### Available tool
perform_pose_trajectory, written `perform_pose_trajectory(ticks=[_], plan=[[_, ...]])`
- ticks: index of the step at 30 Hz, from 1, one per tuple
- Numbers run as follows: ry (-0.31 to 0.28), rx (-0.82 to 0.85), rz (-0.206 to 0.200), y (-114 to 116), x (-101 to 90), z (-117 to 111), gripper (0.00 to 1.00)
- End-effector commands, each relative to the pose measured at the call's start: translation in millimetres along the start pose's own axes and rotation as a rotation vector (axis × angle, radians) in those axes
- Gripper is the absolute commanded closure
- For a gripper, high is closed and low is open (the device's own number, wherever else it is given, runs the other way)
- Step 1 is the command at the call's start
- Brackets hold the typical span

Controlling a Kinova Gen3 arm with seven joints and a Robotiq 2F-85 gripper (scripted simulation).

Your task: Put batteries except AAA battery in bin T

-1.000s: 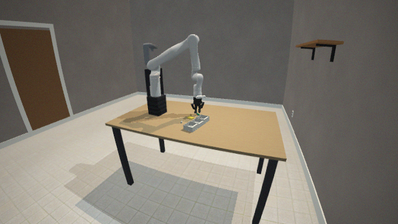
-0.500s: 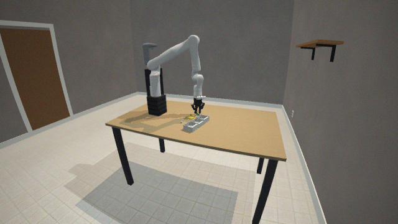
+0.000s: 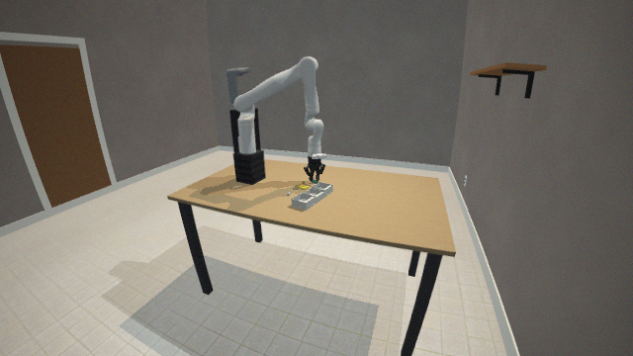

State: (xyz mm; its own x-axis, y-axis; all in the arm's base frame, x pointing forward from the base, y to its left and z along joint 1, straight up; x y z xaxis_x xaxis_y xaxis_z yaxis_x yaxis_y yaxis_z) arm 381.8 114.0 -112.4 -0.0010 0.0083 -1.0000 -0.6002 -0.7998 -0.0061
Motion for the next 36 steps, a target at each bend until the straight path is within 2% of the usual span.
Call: perform_pose_trajectory(ticks=[1,31,36], plan=[[0.003,0.0,0.0,-0.6,0.3,-1.0,0.91],[0.003,0.0,0.0,-0.6,0.3,-1.0,0.91],[0.001,-0.001,0.005,1.5,-17.4,-0.1,0.91]])
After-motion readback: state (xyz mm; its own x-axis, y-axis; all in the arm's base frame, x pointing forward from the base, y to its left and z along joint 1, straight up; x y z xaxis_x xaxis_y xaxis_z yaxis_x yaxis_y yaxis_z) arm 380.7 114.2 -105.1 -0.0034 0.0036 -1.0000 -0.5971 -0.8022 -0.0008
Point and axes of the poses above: the point where the finger pads meet when closed, its own x axis out along the fingers, its own y axis across the jaws, z = x × y, the point moved 4 cm from there along -x, back along the fingers, and after that the axes turned 1 degree about x, right-handed, at the moved point
